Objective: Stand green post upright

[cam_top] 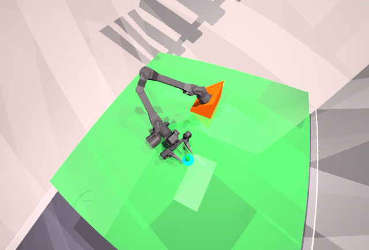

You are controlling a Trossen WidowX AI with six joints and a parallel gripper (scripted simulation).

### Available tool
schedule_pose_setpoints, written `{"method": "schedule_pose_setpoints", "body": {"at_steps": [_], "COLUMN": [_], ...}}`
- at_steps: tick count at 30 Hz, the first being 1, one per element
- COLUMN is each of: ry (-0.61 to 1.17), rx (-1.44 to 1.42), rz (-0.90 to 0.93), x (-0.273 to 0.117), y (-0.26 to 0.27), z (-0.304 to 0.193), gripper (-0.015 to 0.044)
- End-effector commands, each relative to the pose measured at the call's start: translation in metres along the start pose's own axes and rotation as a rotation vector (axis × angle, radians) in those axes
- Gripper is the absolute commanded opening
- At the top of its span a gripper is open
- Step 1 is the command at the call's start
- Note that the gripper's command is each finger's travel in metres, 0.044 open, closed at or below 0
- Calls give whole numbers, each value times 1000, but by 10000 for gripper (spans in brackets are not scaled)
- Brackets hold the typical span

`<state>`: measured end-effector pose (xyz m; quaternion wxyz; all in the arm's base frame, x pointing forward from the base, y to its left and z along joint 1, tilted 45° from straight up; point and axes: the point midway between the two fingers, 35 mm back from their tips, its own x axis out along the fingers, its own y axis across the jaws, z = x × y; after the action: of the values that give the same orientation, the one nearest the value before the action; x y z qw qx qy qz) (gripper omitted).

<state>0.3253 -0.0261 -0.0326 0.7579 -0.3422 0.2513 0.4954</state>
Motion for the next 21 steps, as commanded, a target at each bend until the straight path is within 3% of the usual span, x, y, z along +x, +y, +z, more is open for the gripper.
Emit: {"method": "schedule_pose_setpoints", "body": {"at_steps": [1, 15, 21], "ry": [-2, -12, 71], "rx": [-4, -7, 55], "rz": [-1, -1, 59], "x": [0, -11, -2], "y": [0, -1, 1], "z": [0, 84, 87], "gripper": [390, 400, 400]}}
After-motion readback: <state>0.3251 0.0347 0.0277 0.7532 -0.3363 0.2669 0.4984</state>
